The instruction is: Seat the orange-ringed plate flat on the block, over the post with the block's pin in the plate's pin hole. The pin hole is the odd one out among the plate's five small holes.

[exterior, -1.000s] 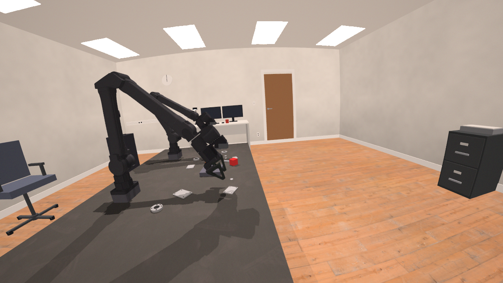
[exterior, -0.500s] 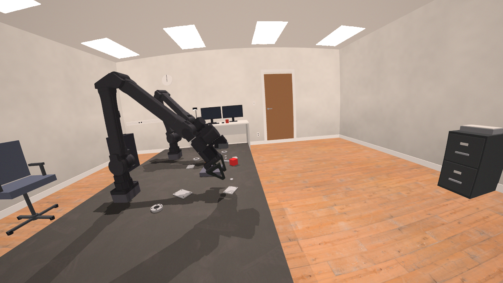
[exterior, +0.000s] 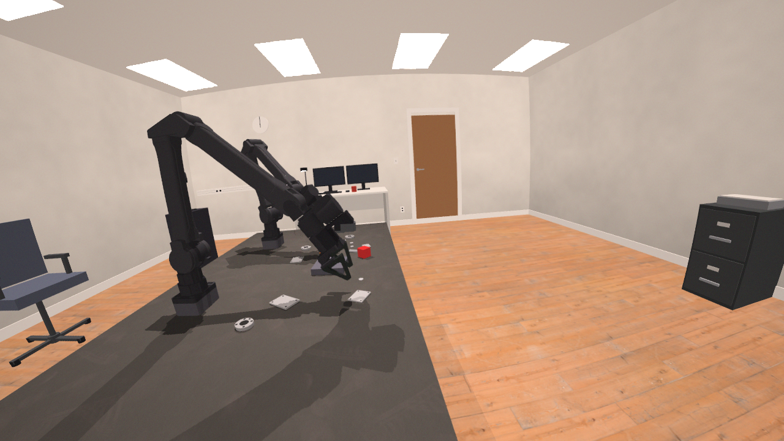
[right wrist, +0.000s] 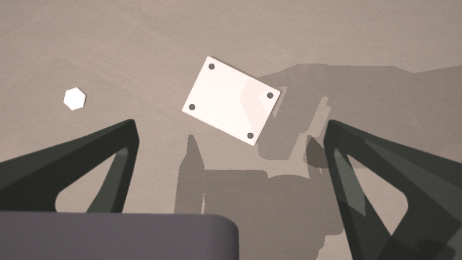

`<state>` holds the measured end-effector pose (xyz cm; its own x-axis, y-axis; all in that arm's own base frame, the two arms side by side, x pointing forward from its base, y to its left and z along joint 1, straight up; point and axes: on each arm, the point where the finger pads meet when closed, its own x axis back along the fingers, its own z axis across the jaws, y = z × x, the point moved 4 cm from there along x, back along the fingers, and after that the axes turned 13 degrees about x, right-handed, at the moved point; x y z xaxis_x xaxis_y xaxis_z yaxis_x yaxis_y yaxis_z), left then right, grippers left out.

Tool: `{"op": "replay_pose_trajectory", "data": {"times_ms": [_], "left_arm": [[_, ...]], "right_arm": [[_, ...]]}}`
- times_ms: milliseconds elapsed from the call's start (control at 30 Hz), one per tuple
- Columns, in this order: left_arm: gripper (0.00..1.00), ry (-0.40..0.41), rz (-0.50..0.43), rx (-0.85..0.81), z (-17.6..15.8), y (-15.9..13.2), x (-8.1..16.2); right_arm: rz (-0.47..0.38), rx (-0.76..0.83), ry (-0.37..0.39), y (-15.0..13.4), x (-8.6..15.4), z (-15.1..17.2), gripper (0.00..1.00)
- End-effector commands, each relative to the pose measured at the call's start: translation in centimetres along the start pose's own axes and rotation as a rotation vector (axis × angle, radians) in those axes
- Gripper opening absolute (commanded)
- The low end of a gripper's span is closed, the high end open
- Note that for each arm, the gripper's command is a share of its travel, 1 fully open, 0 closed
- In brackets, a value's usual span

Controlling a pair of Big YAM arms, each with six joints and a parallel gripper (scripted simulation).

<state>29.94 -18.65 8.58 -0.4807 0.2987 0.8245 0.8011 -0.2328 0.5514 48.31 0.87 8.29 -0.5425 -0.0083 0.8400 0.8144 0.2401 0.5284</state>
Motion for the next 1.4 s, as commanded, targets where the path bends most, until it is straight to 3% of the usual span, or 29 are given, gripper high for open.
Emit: {"op": "replay_pose_trajectory", "data": {"times_ms": [0, 133, 167, 333, 367, 433, 933, 1000, 1367], "left_arm": [[1.0, -0.012, -0.058, -0.002, -0.5, 2.9, 0.2], [1.0, -0.012, -0.058, -0.002, -0.5, 2.9, 0.2], [0.89, -0.008, -0.039, 0.027, -0.4, 2.5, 0.1], [0.89, 0.017, 0.017, 0.236, 0.2, 2.2, -0.5], [0.89, 0.025, 0.032, 0.284, 0.3, 2.2, -0.7], [0.89, 0.025, 0.032, 0.284, 0.3, 2.2, -0.7], [0.89, 0.218, 0.226, 0.946, 1.2, 2.0, -3.8], [0.89, 0.218, 0.226, 0.946, 1.2, 2.0, -3.8], [0.89, 0.418, 0.298, 1.354, 1.6, 1.5, -5.6]], "right_arm": [[-0.061, 0.0, -0.013, 2.6, 0.5, -0.6, 1.0], [-0.061, 0.0, -0.013, 2.6, 0.5, -0.6, 1.0], [-0.062, 0.003, -0.013, 2.6, 0.6, -0.6, 1.0], [-0.12, 0.04, 0.016, 3.4, 3.4, 0.6, 1.0], [-0.111, 0.046, 0.033, 2.1, 3.8, 1.2, 1.0], [-0.111, 0.046, 0.033, 2.1, 3.8, 1.2, 1.0], [-0.388, 0.18, 0.257, -0.5, 16.7, 7.1, 1.0], [-0.388, 0.18, 0.257, -0.5, 16.7, 7.1, 1.0], [-0.628, 0.326, 0.44, -5.9, 24.4, 11.7, 1.0]]}}
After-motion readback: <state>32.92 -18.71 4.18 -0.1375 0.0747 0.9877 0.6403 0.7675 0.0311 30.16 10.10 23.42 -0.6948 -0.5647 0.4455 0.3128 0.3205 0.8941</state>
